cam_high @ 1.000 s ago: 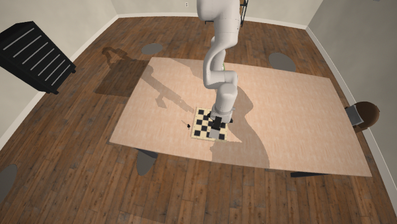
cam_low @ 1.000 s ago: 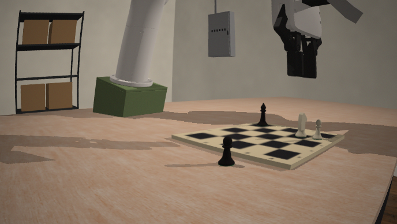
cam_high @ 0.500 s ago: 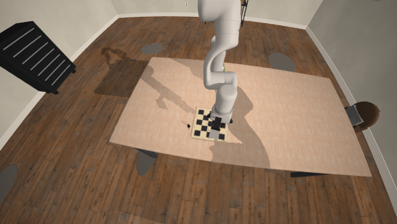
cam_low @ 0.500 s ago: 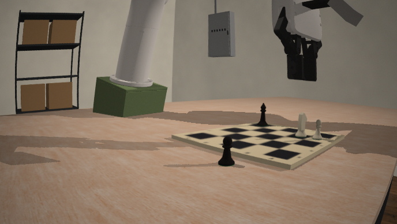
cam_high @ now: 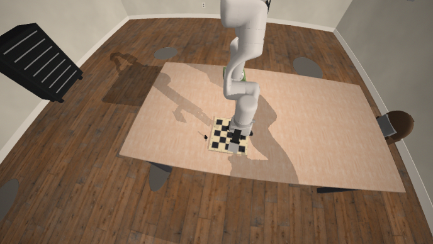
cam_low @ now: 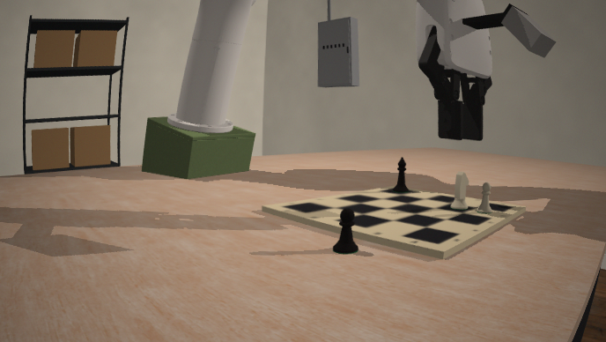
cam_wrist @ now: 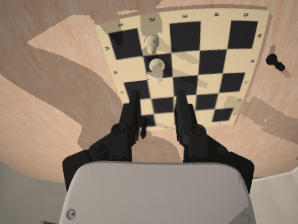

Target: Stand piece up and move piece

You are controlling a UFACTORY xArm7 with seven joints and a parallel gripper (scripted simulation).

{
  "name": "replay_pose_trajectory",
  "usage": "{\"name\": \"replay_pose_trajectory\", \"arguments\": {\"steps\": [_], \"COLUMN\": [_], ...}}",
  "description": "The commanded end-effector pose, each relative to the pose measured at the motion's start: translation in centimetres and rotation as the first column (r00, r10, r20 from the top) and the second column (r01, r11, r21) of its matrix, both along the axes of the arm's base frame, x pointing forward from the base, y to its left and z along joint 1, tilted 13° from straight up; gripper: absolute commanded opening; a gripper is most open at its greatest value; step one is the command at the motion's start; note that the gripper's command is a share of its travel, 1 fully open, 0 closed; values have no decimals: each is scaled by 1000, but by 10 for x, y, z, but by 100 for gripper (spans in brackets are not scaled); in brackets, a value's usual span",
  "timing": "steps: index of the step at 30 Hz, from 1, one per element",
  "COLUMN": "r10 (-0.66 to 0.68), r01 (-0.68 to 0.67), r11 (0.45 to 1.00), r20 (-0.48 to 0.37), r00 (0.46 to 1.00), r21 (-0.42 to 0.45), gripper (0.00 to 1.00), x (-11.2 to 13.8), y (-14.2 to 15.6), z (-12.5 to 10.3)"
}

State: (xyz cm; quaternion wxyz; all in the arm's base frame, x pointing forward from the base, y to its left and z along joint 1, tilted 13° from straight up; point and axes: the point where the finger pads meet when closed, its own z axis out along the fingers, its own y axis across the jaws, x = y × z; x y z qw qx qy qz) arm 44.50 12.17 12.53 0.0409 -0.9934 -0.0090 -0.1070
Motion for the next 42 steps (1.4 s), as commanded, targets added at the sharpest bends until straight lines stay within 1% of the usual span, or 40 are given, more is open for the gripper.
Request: {"name": "replay_pose_trajectory", "arguments": {"steps": [1, 14, 26, 42], "r10": [0, 0, 0, 0], "r01": [0, 0, 0, 0], "r11": [1000, 1000, 1000, 1000], "r20": [3, 3, 3, 3], "r00": [1000, 1000, 1000, 1000], "r21": [4, 4, 4, 4], "gripper": [39, 39, 39, 39], "x": [3, 7, 8, 8], "y": [1, 2, 3, 3], "z": [-3, -21, -26, -27]}}
